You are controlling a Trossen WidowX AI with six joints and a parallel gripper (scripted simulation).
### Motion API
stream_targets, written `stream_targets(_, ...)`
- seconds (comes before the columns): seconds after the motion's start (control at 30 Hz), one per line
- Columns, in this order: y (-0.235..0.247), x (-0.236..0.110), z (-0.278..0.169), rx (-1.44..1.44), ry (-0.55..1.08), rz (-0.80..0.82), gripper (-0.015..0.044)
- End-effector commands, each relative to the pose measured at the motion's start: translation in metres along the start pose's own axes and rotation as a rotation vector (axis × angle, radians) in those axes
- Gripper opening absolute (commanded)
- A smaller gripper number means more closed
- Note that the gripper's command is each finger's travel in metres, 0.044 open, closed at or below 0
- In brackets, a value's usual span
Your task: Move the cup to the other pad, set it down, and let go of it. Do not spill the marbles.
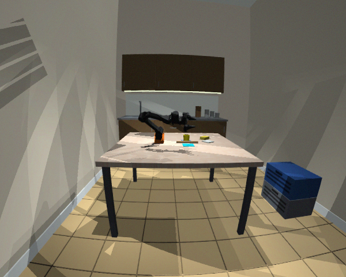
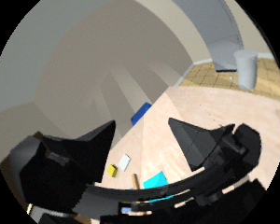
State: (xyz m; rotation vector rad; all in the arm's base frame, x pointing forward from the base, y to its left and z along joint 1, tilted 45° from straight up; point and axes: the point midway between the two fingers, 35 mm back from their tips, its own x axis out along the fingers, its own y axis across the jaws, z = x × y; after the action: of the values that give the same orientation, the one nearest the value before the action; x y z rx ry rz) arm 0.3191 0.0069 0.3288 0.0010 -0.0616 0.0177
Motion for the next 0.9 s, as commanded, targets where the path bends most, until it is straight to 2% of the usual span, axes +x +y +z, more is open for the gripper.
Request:
stream_targets(0.0,0.001,0.002,-0.002,0.011,0.013,0.001,0.0374)
stream_targets(0.13,0.023,0.029,-0.054,0.208,0.269,-0.008,0.0269)
stream_targets(0.27,0.054,0.043,-0.118,0.379,0.565,-0.089,0.0167)
stream_targets(0.43,0.091,0.035,-0.193,0.48,0.879,-0.289,0.0167)
stream_targets(0.57,0.115,0.013,-0.243,0.468,1.053,-0.505,0.0167)
stream_targets(0.7,0.132,-0.014,-0.282,0.388,1.134,-0.728,0.0167)
stream_targets(0.87,0.147,-0.05,-0.315,0.225,1.106,-0.971,0.0167)
